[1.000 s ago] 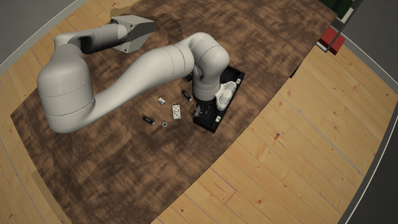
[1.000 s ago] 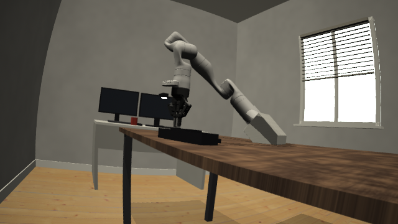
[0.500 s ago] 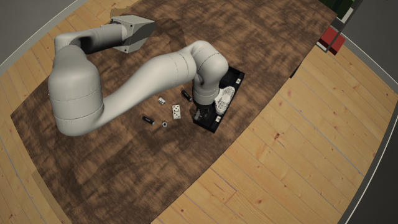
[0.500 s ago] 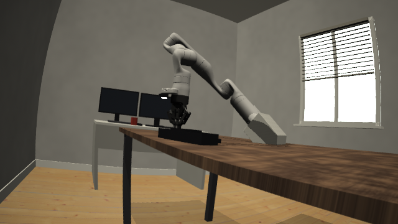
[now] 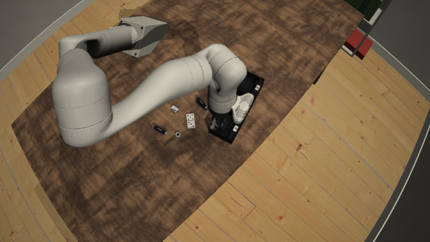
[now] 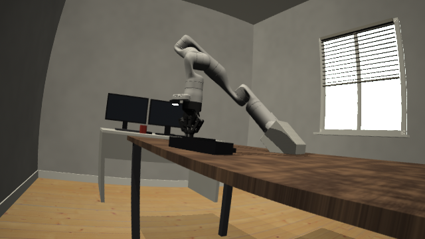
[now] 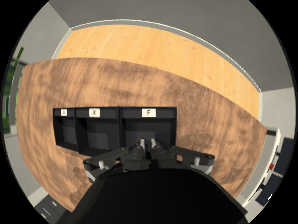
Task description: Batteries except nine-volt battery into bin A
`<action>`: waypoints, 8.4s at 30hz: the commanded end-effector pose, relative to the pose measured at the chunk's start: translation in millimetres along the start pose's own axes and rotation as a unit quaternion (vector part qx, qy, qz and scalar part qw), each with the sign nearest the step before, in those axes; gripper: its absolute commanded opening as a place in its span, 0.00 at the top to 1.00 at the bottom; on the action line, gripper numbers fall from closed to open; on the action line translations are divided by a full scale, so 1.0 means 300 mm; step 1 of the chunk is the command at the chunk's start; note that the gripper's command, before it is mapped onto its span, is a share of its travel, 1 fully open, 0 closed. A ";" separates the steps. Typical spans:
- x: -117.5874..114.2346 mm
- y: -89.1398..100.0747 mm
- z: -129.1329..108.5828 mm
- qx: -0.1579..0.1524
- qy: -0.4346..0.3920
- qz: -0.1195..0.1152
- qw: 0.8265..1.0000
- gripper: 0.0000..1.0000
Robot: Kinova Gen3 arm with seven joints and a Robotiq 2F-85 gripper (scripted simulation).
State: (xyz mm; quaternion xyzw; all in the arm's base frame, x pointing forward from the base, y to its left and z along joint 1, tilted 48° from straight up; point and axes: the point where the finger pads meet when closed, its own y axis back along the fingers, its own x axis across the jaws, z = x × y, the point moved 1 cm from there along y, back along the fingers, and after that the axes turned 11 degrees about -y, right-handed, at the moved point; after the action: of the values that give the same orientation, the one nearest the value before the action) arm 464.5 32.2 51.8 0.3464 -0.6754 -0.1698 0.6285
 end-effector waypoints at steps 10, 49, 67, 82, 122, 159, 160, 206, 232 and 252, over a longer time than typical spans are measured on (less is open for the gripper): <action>-0.002 -0.002 0.003 -0.001 -0.001 -0.001 1.000 0.91; -0.004 0.084 0.003 -0.001 0.001 -0.001 1.000 0.91; -0.003 0.207 0.000 0.000 0.002 -0.001 1.000 0.91; -0.172 0.201 0.036 -0.003 -0.005 0.000 1.000 0.91; -0.274 0.009 0.049 0.000 -0.003 -0.001 1.000 0.91; -0.277 -0.006 0.053 -0.002 -0.005 -0.001 1.000 0.91; -0.277 -0.006 0.053 -0.002 -0.005 -0.001 1.000 0.91; -0.277 -0.006 0.053 -0.002 -0.005 -0.001 1.000 0.91; -0.279 0.098 0.050 -0.002 0.001 -0.001 1.000 0.91; -0.277 0.203 0.045 0.001 0.002 -0.001 1.000 0.91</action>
State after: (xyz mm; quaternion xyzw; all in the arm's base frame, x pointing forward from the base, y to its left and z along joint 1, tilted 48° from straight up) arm 432.2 124.4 26.8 0.3437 -0.6765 -0.1728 0.6280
